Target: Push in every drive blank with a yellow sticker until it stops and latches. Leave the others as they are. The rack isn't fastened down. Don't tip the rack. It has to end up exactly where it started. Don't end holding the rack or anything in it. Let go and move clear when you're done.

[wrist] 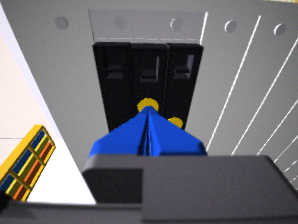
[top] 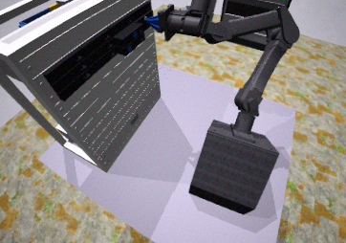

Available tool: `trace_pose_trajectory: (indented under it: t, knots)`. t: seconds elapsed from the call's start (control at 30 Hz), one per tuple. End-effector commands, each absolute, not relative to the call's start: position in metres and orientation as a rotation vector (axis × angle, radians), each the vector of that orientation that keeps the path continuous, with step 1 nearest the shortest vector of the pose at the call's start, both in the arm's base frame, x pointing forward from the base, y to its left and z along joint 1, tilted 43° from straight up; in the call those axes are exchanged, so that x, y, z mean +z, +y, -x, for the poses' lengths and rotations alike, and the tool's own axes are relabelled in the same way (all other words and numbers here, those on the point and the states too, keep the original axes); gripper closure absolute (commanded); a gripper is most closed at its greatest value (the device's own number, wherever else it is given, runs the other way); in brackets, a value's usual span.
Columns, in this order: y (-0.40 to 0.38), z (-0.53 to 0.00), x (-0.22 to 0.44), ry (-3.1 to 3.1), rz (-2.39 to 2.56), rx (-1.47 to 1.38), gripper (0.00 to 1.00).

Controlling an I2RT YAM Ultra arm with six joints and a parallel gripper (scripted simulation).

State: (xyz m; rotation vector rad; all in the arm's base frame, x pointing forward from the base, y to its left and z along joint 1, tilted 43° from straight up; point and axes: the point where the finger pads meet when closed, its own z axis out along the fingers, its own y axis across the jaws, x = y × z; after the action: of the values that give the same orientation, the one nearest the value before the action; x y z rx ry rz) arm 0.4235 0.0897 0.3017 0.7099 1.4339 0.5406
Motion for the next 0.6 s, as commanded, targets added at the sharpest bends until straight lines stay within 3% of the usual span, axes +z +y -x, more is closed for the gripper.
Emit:
trace_pose_trajectory:
  t: [0.0,0.57]
  knots:
    - [0.0952,-0.433,0.3234,1.39,-0.688,0.587,1.0]
    - [0.0969,-0.4318,0.3305,1.38,-0.682,0.601,1.0]
